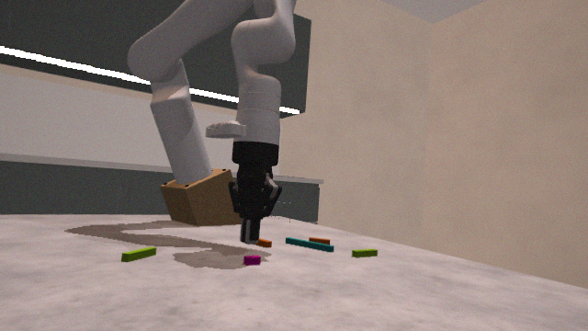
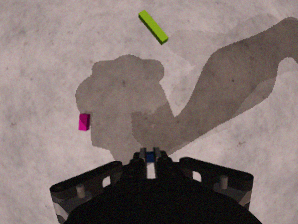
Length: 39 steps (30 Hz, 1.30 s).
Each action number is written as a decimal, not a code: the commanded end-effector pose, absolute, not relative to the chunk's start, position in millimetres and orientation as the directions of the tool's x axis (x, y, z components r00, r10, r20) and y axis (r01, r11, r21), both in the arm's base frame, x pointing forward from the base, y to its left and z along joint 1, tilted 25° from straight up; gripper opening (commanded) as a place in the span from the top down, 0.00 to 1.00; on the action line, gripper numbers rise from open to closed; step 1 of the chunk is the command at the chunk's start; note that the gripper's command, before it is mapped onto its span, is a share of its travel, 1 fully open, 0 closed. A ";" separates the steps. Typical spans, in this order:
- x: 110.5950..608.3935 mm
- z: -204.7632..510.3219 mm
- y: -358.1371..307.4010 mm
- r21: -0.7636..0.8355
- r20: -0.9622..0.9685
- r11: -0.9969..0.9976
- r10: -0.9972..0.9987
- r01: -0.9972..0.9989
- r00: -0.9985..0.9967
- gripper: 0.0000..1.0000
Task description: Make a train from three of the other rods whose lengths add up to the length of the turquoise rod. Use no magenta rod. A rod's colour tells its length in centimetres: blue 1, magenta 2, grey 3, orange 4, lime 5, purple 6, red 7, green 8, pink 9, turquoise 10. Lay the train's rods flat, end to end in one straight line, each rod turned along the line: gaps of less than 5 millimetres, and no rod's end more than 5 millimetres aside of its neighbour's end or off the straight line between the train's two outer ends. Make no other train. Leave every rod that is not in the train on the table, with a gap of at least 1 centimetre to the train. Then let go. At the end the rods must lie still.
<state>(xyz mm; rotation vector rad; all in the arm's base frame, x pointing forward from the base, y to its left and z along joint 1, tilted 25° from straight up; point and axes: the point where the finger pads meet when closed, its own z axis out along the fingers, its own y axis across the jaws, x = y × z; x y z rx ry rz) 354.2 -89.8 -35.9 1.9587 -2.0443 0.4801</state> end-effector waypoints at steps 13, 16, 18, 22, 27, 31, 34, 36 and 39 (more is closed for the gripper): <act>355.8 -44.8 -93.6 -0.054 0.413 0.028 -0.910 -0.998 -0.047 0.95; 355.7 -45.2 -93.8 -0.054 0.413 0.028 -0.910 -0.998 -0.048 0.95; 355.7 -45.2 -93.8 -0.054 0.413 0.028 -0.910 -0.998 -0.048 0.95; 355.7 -45.2 -93.8 -0.054 0.413 0.028 -0.910 -0.998 -0.048 0.95; 355.7 -45.2 -93.8 -0.054 0.413 0.028 -0.910 -0.998 -0.048 0.95; 355.7 -45.2 -93.8 -0.054 0.413 0.028 -0.910 -0.998 -0.048 0.95; 355.7 -45.2 -93.8 -0.054 0.413 0.028 -0.910 -0.998 -0.048 0.95; 355.7 -45.2 -93.8 -0.054 0.413 0.028 -0.910 -0.998 -0.048 0.95; 355.7 -45.2 -93.8 -0.054 0.413 0.028 -0.910 -0.998 -0.048 0.95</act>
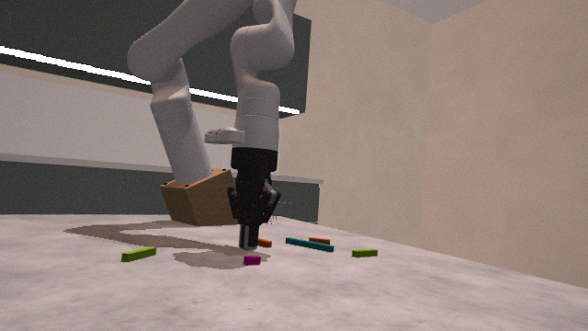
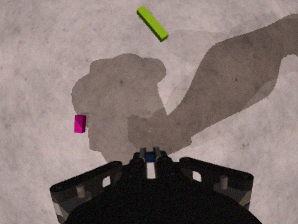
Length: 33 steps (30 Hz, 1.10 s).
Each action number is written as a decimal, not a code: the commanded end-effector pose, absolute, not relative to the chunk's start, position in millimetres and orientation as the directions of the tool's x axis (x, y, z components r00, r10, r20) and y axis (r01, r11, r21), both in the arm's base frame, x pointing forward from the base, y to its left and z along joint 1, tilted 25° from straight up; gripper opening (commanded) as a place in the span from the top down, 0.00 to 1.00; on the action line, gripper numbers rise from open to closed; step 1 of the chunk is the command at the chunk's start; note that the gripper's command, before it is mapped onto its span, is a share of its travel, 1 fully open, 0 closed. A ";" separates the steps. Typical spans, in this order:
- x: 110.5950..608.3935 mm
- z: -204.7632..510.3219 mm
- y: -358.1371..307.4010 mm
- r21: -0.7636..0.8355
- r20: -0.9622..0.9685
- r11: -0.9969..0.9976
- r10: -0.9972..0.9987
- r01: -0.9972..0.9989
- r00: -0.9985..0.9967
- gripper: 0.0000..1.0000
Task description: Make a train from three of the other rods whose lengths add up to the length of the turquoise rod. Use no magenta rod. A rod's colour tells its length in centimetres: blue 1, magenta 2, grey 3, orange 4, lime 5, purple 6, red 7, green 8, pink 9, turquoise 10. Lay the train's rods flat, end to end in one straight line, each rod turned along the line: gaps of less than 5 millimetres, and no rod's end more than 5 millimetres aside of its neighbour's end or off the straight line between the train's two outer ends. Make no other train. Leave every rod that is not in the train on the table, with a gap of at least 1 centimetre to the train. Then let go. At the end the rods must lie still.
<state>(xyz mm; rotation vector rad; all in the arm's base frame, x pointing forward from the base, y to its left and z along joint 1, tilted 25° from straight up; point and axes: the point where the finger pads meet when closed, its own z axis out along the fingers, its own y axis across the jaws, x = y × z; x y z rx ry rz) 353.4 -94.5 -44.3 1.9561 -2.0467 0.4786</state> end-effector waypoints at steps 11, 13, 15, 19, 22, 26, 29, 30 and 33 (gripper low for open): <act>355.7 -45.2 -93.8 -0.054 0.413 0.028 -0.910 -0.998 -0.048 0.95; 355.7 -45.2 -93.8 -0.054 0.413 0.028 -0.910 -0.998 -0.048 0.92; 355.7 -45.2 -93.8 -0.054 0.413 0.028 -0.910 -0.998 -0.048 0.92; 355.7 -45.2 -93.8 -0.054 0.413 0.028 -0.910 -0.998 -0.048 0.88; 355.7 -45.2 -93.8 -0.054 0.413 0.028 -0.910 -0.998 -0.048 0.84; 355.7 -45.2 -93.8 -0.054 0.413 0.028 -0.910 -0.998 -0.048 0.80; 355.7 -45.2 -93.8 -0.054 0.413 0.028 -0.910 -0.998 -0.048 0.76; 355.7 -45.2 -93.8 -0.054 0.413 0.028 -0.910 -0.998 -0.048 0.76; 355.7 -45.2 -93.8 -0.054 0.413 0.028 -0.910 -0.998 -0.048 0.76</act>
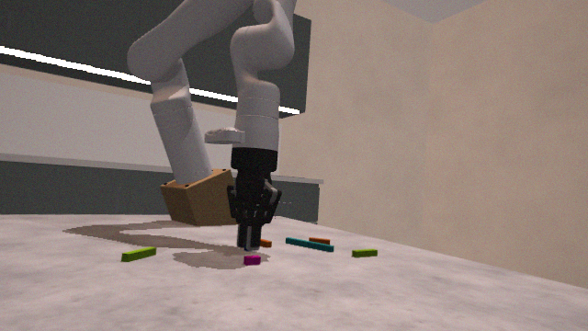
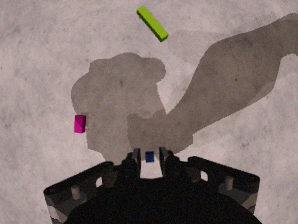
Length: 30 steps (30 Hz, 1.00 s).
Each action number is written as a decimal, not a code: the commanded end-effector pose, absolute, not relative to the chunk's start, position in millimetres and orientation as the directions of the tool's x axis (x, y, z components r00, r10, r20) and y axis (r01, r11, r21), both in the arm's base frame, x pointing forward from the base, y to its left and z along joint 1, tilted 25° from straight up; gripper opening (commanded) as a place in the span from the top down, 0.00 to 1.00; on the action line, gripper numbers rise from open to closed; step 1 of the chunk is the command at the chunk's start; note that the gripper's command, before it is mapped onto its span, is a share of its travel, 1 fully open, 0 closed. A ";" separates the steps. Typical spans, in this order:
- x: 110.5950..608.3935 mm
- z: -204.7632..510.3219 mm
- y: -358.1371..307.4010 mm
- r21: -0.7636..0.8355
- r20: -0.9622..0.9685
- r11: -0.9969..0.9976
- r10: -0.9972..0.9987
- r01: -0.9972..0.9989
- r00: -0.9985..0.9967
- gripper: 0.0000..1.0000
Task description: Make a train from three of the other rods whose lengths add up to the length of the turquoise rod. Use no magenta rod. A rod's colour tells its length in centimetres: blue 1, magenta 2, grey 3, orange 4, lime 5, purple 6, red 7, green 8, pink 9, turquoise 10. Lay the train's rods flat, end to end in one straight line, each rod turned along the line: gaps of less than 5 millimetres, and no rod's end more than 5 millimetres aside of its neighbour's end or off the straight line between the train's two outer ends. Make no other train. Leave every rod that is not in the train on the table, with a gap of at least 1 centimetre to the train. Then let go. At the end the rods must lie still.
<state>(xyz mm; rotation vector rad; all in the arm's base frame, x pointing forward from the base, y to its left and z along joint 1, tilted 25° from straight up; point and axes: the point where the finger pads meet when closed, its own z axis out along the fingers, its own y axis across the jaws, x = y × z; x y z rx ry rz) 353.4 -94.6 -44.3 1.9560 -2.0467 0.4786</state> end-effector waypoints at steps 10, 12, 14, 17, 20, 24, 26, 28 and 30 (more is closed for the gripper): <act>355.1 -43.3 -93.1 -0.053 0.413 0.029 -0.909 -0.998 -0.048 0.76; 354.1 -41.0 -92.3 -0.057 0.413 0.041 -0.909 -0.998 -0.060 0.76; 351.9 -37.4 -91.6 -0.049 0.416 0.036 -0.908 -0.998 -0.053 0.76; 352.6 -35.4 -90.3 -0.053 0.414 0.039 -0.908 -0.998 -0.058 0.76; 351.0 -27.2 -87.1 -0.048 0.416 0.037 -0.908 -0.998 -0.054 0.76; 351.6 -13.0 -80.3 -0.050 0.416 0.036 -0.908 -0.998 -0.053 0.76; 351.9 -4.8 -76.3 -0.050 0.416 0.035 -0.908 -0.998 -0.053 0.76; 352.1 3.5 -72.5 -0.051 0.416 0.034 -0.908 -0.998 -0.052 0.76; 352.5 11.7 -68.6 -0.051 0.416 0.033 -0.908 -0.998 -0.052 0.76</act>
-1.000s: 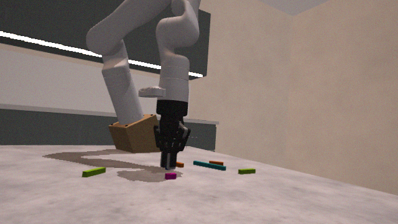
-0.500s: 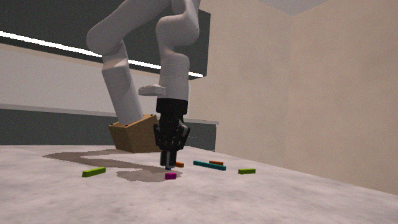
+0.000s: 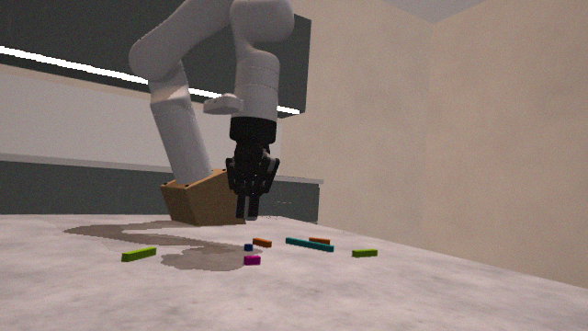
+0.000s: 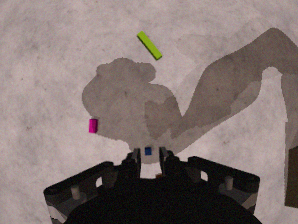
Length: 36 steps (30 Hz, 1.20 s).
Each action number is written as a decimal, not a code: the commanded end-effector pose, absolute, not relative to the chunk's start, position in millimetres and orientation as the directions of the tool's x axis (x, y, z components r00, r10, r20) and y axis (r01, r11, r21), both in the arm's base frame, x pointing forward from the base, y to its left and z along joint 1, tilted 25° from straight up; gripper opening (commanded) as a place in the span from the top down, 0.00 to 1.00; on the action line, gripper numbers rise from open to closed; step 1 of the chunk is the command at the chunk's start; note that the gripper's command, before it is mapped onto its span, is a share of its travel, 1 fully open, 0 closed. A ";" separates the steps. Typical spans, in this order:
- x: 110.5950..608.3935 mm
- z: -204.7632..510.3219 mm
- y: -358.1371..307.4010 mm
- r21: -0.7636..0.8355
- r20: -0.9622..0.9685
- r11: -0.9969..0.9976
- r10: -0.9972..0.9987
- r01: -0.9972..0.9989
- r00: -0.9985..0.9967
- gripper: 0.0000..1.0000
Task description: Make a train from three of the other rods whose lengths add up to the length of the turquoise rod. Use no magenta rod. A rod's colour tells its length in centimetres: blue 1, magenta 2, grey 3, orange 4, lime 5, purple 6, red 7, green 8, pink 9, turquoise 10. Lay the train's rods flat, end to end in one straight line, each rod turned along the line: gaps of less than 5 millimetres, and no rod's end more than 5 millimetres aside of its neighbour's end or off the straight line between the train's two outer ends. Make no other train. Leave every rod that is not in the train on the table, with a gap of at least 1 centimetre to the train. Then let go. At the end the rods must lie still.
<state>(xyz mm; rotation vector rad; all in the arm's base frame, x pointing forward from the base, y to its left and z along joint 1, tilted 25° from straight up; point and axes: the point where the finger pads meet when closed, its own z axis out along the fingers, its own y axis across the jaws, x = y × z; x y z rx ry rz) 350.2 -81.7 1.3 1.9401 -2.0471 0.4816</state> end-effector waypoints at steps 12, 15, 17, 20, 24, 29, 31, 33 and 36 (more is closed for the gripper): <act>353.4 35.8 -56.0 -0.054 0.412 0.026 -0.910 -0.998 -0.046 0.76; 352.9 36.7 -55.6 -0.054 0.412 0.027 -0.910 -0.998 -0.046 0.76; 352.5 36.7 -55.7 -0.053 0.412 0.027 -0.910 -0.998 -0.047 0.00; 352.5 36.7 -55.7 -0.053 0.412 0.027 -0.910 -0.998 -0.047 0.00; 352.5 36.7 -55.7 -0.053 0.412 0.027 -0.910 -0.998 -0.047 0.00; 352.5 36.7 -55.7 -0.053 0.412 0.027 -0.910 -0.998 -0.047 0.00; 352.5 36.7 -55.7 -0.053 0.412 0.027 -0.910 -0.998 -0.047 0.00; 352.5 36.7 -55.7 -0.053 0.412 0.027 -0.910 -0.998 -0.047 0.00; 352.5 36.7 -55.7 -0.053 0.412 0.027 -0.910 -0.998 -0.047 0.00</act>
